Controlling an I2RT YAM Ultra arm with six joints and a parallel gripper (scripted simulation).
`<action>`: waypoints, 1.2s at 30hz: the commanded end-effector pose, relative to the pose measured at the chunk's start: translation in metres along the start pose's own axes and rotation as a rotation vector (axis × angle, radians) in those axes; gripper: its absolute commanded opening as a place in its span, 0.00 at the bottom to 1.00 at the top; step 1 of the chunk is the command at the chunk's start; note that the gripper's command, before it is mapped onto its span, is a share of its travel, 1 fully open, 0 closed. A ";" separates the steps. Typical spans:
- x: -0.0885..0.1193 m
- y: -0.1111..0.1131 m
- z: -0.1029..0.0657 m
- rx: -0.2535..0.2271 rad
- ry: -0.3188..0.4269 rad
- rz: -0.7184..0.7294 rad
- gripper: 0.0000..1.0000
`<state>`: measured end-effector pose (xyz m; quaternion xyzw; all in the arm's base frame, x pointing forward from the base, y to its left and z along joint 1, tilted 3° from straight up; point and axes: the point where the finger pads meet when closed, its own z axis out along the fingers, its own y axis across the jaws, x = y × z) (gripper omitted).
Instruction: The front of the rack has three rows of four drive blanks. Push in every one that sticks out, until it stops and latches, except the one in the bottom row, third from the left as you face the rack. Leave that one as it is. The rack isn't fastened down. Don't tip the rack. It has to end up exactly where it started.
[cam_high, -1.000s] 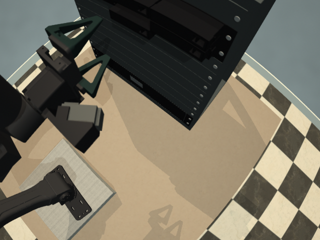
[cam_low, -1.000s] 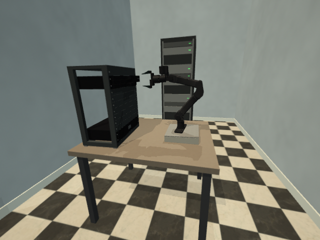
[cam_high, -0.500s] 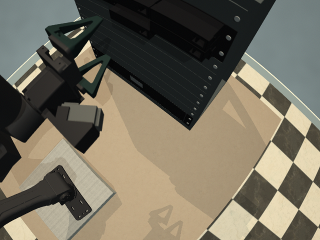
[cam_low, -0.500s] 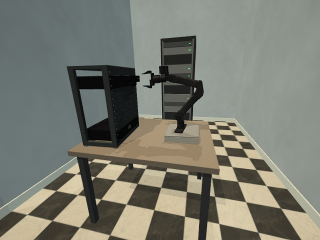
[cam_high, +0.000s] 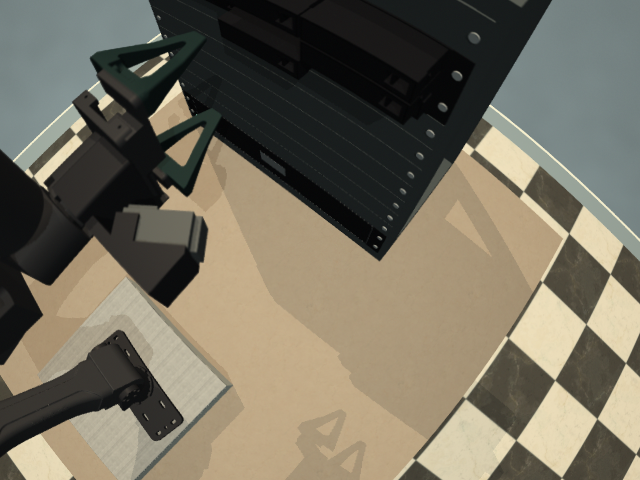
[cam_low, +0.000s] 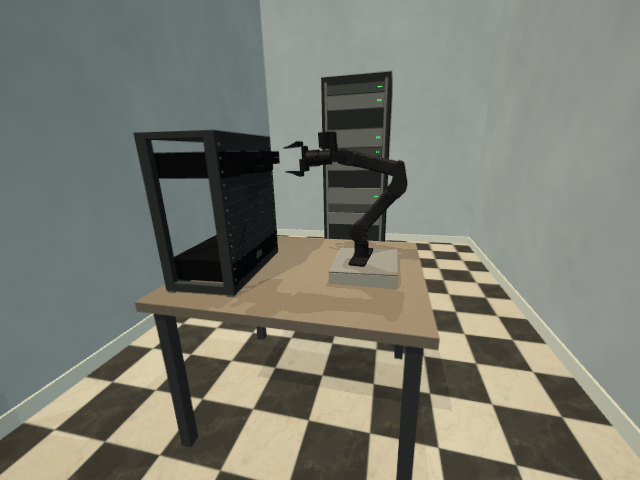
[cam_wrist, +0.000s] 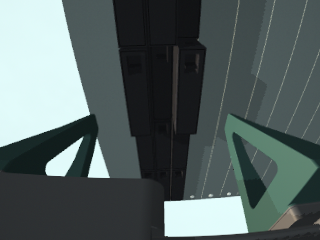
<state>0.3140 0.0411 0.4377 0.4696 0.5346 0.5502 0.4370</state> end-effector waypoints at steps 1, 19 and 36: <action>0.002 0.029 -0.008 -0.078 -0.002 -0.025 1.00; 0.002 0.029 -0.008 -0.078 -0.002 -0.025 1.00; 0.002 0.029 -0.008 -0.078 -0.002 -0.025 0.00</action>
